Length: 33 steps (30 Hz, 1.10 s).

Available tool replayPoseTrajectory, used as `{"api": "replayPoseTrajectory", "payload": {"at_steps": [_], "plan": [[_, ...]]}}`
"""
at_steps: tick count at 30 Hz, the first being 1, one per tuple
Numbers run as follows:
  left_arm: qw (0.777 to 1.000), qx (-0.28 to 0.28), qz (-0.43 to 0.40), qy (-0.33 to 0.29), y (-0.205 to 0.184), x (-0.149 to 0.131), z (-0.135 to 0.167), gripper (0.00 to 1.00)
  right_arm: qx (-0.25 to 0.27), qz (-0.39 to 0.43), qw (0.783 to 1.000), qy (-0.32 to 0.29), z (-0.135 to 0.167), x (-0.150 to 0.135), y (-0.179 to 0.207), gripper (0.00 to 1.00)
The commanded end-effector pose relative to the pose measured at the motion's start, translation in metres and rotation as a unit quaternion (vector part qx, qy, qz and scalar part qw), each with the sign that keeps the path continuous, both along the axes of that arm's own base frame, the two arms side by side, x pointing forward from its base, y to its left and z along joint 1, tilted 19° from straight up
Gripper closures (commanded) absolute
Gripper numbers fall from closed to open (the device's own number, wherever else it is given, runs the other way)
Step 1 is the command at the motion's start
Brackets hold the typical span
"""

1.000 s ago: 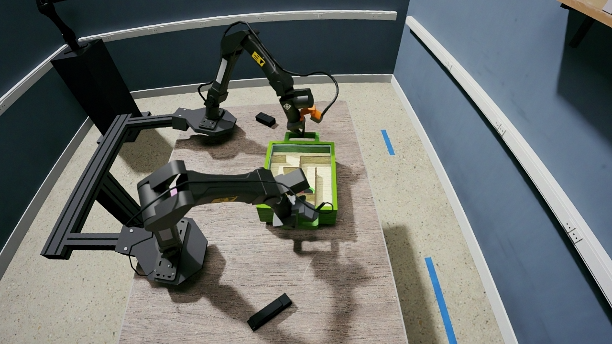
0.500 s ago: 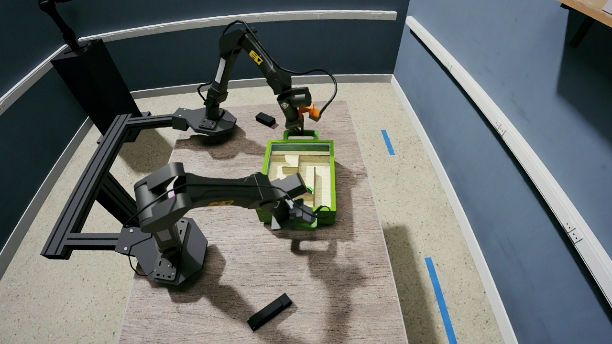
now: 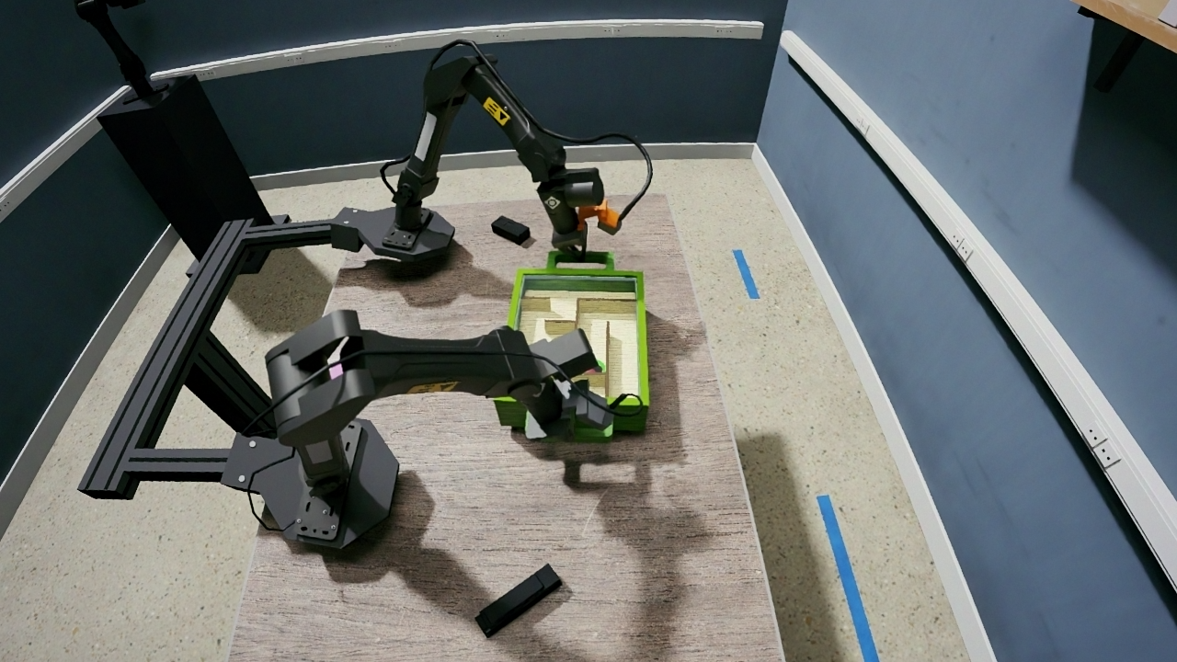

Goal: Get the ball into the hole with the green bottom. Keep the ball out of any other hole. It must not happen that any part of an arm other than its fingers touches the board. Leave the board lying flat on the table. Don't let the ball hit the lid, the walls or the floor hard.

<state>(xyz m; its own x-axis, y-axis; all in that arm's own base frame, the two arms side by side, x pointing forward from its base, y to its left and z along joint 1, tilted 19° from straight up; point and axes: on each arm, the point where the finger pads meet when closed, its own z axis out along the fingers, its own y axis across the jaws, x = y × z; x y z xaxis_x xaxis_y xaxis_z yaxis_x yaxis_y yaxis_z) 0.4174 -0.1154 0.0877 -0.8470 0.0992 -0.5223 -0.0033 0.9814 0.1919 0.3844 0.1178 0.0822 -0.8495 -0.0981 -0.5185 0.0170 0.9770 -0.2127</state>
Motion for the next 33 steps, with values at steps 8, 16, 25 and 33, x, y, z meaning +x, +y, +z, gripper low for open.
{"api": "replayPoseTrajectory", "payload": {"at_steps": [8, 16, 25, 33], "plan": [[0.999, -0.007, -0.012, -0.044, -0.009, 0.017, 0.009, 1.0, 0.014, 0.002, 0.999, -0.049, 0.006, 0.016, 0.002, 1.0], [0.998, -0.016, -0.016, -0.066, -0.015, 0.022, 0.027, 1.0, 0.026, 0.008, 0.997, -0.066, 0.015, 0.023, 0.009, 1.0], [0.999, -0.008, -0.017, -0.049, -0.011, 0.012, 0.009, 1.0, 0.026, 0.005, 0.997, -0.069, 0.014, 0.024, 0.006, 1.0], [0.998, -0.011, -0.014, -0.053, -0.012, 0.02, 0.013, 0.64, 0.028, 0.005, 0.997, -0.072, 0.017, 0.026, 0.007, 1.0]]}}
